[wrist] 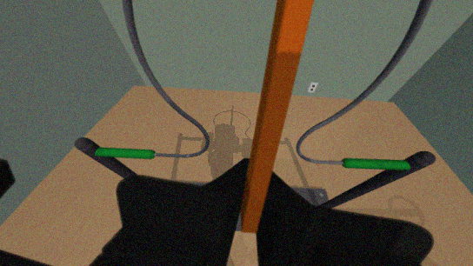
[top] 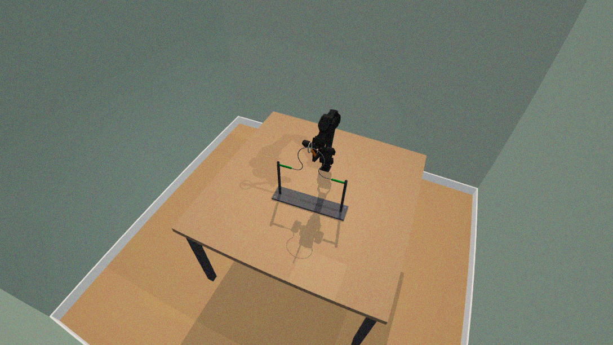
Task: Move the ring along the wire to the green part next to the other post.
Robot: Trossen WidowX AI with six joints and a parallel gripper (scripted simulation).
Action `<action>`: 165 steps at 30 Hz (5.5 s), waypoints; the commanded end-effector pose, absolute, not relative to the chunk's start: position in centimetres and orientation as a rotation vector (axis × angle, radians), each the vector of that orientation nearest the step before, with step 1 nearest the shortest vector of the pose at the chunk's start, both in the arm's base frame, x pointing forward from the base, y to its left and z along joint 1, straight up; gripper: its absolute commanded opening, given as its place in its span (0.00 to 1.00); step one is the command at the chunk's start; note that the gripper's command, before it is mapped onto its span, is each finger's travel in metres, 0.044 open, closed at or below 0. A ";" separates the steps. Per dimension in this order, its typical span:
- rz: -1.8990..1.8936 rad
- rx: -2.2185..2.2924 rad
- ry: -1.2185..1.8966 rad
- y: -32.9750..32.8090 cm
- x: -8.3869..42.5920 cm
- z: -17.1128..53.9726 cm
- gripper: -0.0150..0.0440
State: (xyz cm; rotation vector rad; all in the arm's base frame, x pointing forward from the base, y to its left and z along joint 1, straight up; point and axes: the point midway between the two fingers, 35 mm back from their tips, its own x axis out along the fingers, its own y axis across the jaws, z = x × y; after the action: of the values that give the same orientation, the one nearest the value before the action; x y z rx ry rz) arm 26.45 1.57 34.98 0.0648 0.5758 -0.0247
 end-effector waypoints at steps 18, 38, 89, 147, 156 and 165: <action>-0.111 -0.217 0.546 0.4 26.5 34.8 0.00; -0.188 -0.475 0.509 -0.6 26.6 35.1 0.00; -0.375 -1.131 0.389 -2.5 26.7 36.9 0.00; -0.538 -1.724 0.247 -2.8 26.7 39.3 0.00; -0.565 -1.820 0.221 -2.7 26.7 39.7 0.00; -0.592 -1.915 0.193 -2.6 26.7 40.0 0.00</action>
State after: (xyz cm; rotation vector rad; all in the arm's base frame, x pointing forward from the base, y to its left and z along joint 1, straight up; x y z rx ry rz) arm 26.59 -2.70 40.20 -1.8713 0.2013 -0.5867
